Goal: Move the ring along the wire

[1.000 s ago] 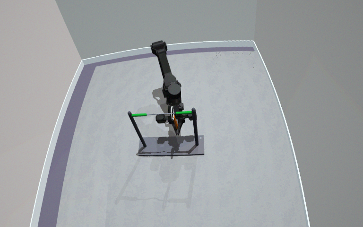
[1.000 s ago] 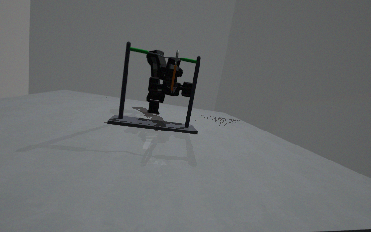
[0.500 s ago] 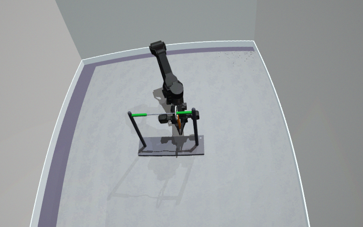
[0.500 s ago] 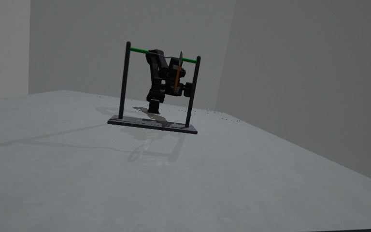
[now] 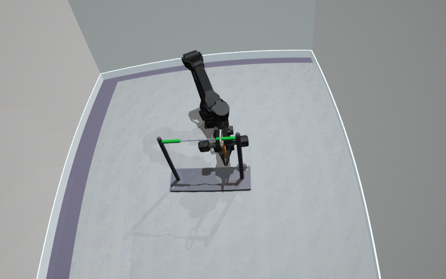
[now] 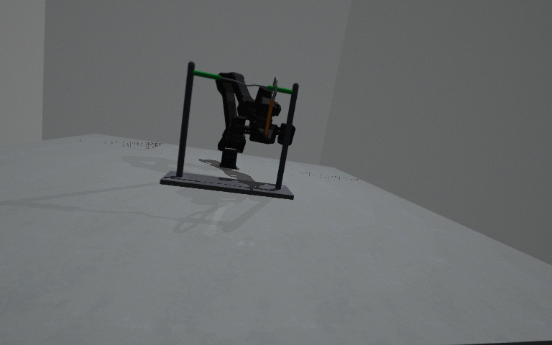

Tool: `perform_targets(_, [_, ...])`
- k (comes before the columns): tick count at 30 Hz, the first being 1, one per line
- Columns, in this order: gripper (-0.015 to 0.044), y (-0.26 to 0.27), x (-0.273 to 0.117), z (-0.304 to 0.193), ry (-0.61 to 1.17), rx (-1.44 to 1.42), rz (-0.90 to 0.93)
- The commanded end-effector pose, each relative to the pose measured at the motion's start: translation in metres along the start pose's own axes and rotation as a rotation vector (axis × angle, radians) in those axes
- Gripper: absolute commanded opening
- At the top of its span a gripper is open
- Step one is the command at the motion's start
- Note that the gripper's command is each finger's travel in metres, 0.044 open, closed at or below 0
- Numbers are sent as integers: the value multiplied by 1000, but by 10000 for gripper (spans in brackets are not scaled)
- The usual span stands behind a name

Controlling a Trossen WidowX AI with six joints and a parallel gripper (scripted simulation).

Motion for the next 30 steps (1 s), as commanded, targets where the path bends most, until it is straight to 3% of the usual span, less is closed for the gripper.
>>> perform_targets(1, [-150, 2, 1, -1, 3, 1, 1])
perform_targets(30, [-150, 3, 7, -19, 3, 1, 1])
Point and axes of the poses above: the point midway between the two fingers, 35 mm back from their tips, its own x axis out along the fingers, its own y axis across the jaws, z = x × y, the point moved 10 cm from there along -x, back along the fingers, and after that the axes turned 2 degrees about -x, right-handed, at the moved point
